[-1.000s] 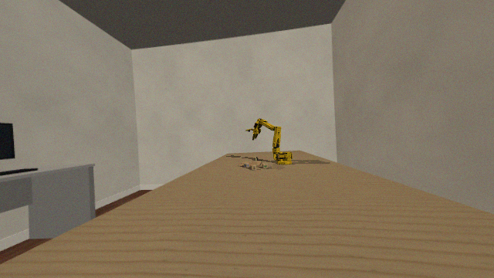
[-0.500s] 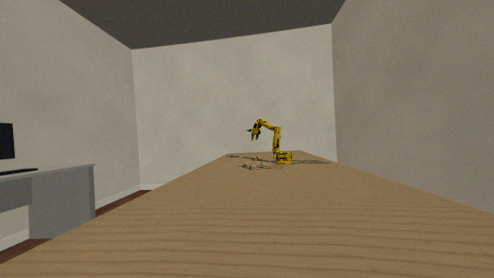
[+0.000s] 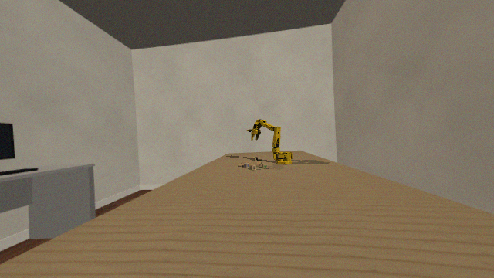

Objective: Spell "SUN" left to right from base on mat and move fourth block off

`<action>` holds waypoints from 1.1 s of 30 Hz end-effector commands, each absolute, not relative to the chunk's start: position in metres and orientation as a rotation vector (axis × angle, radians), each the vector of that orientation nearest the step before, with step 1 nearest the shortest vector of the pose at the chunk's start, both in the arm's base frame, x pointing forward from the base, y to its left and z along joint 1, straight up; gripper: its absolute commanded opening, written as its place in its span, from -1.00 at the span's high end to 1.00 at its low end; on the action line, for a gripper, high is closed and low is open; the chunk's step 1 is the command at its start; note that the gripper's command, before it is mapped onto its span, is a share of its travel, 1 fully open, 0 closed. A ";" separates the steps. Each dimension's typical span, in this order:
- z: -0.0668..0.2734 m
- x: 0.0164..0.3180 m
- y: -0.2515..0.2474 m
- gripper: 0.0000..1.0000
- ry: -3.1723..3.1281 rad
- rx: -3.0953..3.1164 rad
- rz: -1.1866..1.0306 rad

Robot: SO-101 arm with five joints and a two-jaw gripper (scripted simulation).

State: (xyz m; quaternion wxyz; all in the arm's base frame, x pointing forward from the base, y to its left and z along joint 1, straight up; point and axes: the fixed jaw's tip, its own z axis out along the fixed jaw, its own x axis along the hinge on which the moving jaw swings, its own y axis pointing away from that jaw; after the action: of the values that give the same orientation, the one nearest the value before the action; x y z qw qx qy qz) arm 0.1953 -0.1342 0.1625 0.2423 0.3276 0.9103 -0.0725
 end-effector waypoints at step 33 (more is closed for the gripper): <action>0.070 0.199 -0.136 0.36 2.874 1.038 -0.038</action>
State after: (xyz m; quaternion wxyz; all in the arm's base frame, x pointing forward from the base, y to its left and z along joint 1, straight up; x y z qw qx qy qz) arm 0.1922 -0.1320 0.0553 0.0037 0.3395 0.9406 -0.0017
